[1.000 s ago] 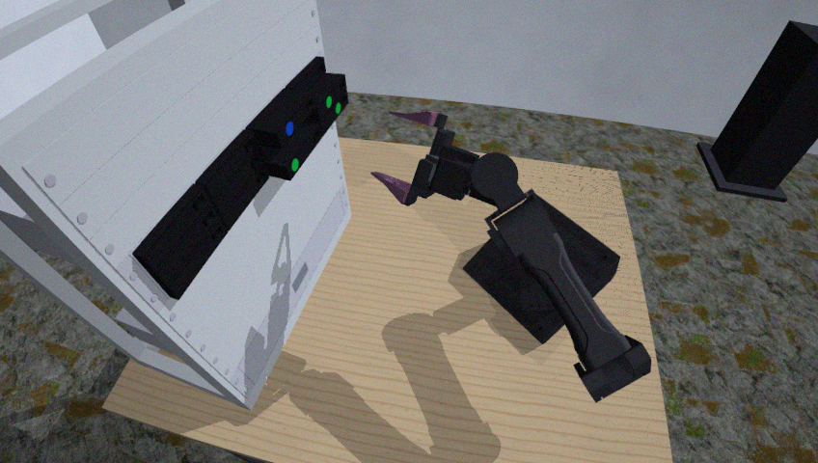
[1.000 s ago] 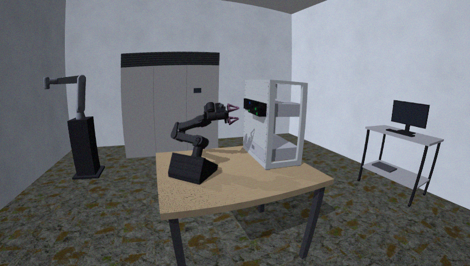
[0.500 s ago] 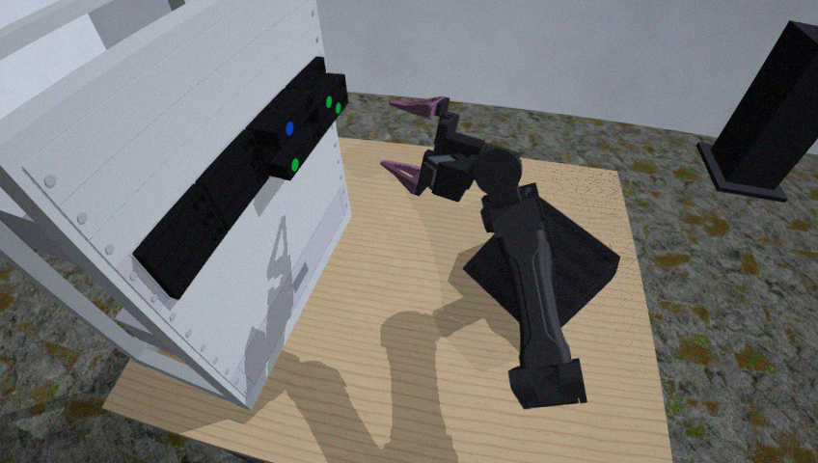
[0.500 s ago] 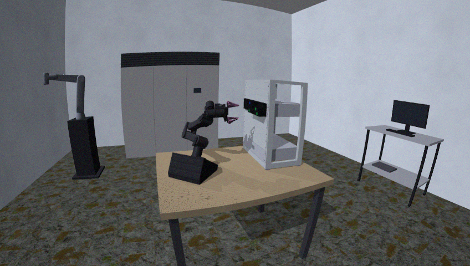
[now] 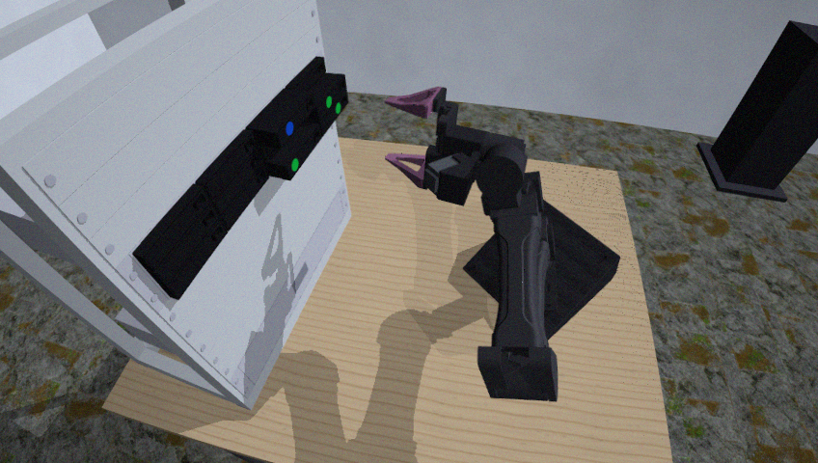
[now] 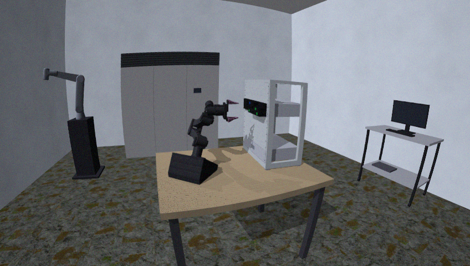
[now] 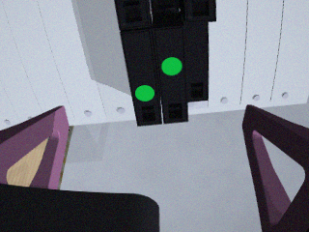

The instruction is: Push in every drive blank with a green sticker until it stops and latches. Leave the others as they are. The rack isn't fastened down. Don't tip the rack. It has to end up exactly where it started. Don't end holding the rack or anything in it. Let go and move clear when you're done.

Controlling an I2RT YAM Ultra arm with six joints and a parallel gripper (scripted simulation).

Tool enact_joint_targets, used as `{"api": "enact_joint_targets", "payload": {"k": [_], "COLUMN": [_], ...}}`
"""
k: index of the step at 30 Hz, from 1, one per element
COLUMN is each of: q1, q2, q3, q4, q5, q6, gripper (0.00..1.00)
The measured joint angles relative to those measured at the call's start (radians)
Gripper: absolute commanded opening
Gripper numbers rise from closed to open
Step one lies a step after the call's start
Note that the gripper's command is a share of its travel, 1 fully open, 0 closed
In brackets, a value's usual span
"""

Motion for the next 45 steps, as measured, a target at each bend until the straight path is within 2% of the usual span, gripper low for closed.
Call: {"api": "enact_joint_targets", "payload": {"k": [10,18,29,45], "q1": [-0.031,-0.04,-0.043,-0.044], "q2": [0.076,0.11,0.126,0.121], "q3": [-0.013,-0.012,-0.012,-0.012], "q4": [0.202,0.311,0.372,0.39], "q5": [-0.047,-0.059,-0.06,-0.06], "q6": [0.057,0.102,0.133,0.142], "gripper": [1.0,1.0,1.0,1.0]}}
